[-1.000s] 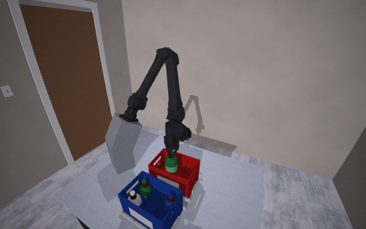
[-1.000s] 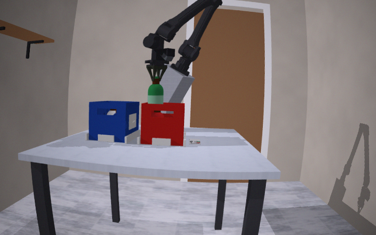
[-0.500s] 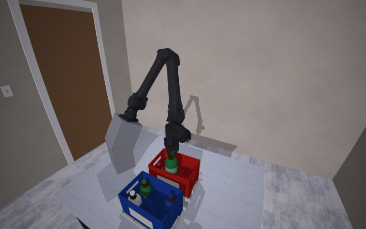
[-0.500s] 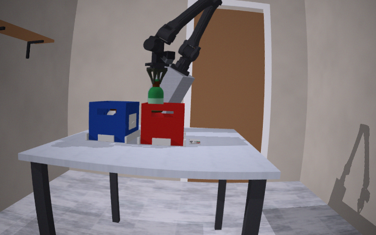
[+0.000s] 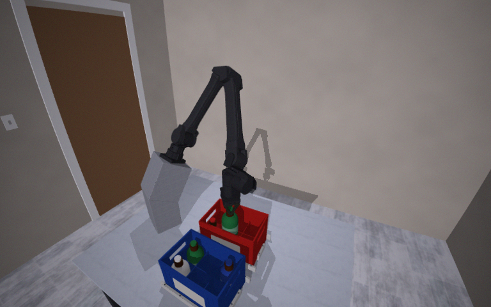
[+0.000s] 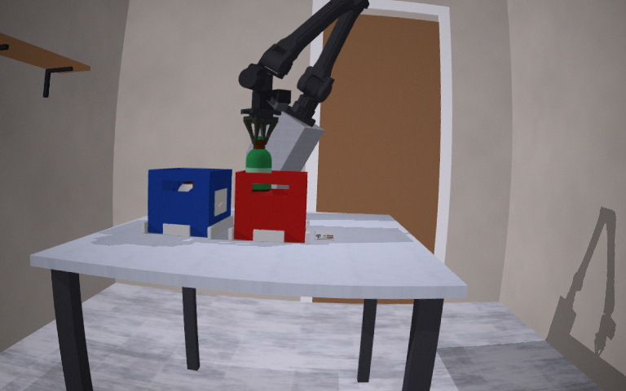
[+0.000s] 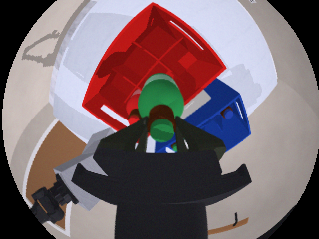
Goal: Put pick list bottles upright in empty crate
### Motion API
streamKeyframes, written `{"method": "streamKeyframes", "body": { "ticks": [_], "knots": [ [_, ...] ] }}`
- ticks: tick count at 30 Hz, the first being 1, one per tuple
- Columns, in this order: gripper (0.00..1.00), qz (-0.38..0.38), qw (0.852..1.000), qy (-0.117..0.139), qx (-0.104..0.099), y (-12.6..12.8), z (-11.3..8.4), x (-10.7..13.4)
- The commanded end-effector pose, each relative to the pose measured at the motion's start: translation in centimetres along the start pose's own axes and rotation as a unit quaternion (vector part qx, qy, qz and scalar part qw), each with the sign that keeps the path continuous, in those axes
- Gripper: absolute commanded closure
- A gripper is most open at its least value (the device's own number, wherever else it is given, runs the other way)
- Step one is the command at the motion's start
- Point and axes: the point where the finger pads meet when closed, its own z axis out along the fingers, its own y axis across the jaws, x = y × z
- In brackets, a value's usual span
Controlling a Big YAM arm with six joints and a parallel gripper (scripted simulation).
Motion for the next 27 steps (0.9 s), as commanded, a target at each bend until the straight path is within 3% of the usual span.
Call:
{"method": "streamKeyframes", "body": {
  "ticks": [1, 9, 10, 16, 20, 26, 27],
  "knots": [
    [1.00, -0.002, 1.000, -0.006, 0.012, -0.7, -0.2, -1.0],
    [1.00, -0.004, 1.000, -0.006, 0.011, -1.1, 0.7, -1.3],
    [1.00, -0.004, 1.000, -0.014, 0.027, -1.7, -0.6, -1.6],
    [1.00, 0.000, 1.000, -0.003, 0.005, -0.5, 1.8, -0.7],
    [1.00, -0.002, 1.000, -0.009, 0.016, -1.0, 1.3, -1.1],
    [1.00, -0.003, 1.000, -0.005, 0.009, -1.0, 2.4, -1.2],
    [1.00, -0.004, 1.000, -0.015, 0.027, -1.8, 0.9, -1.7]
  ]
}}
